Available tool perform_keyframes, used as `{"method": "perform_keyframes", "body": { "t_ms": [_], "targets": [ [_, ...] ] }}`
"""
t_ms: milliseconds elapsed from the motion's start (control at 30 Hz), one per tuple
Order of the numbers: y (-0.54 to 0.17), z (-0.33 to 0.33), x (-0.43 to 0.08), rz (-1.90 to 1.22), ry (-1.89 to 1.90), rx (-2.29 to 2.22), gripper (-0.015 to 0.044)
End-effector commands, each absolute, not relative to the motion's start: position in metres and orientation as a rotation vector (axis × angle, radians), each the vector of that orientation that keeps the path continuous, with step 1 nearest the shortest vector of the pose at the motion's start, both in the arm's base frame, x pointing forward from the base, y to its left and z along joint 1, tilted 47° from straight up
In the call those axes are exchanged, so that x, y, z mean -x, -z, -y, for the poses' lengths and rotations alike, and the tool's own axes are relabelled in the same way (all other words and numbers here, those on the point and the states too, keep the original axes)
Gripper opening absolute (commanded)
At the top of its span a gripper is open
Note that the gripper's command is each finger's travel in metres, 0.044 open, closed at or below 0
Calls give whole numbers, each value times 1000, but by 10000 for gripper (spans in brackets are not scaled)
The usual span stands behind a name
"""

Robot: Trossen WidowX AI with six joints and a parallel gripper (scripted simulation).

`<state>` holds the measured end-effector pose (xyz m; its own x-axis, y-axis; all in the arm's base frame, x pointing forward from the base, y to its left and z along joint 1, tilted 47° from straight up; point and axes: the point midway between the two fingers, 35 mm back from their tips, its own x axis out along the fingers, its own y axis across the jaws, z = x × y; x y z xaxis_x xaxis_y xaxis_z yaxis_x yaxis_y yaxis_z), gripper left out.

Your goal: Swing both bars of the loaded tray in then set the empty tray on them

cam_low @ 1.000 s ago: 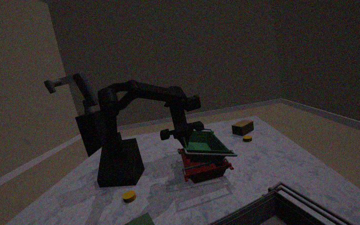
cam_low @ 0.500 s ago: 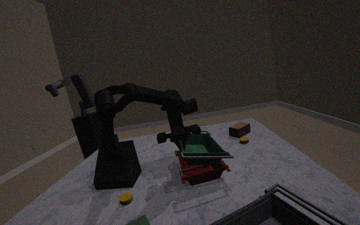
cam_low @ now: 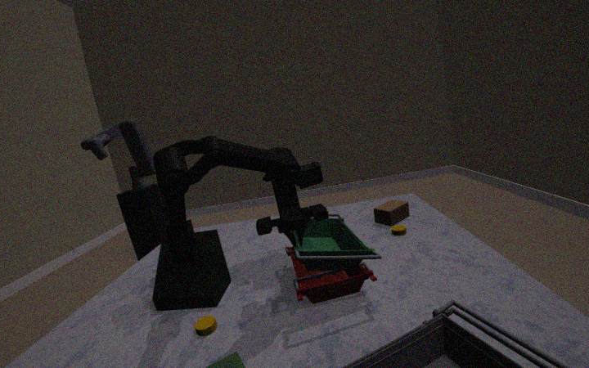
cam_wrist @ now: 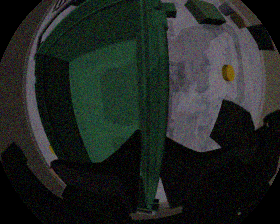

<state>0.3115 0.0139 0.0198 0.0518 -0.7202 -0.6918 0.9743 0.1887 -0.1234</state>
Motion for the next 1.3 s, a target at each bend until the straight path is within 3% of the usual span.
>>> {"method": "perform_keyframes", "body": {
  "t_ms": [0, 1267],
  "targets": [
    [-17, -8, -307, -738, 1371, -423, 0],
    [-14, -6, -307, -734, 1365, -427, 0]
  ]
}}
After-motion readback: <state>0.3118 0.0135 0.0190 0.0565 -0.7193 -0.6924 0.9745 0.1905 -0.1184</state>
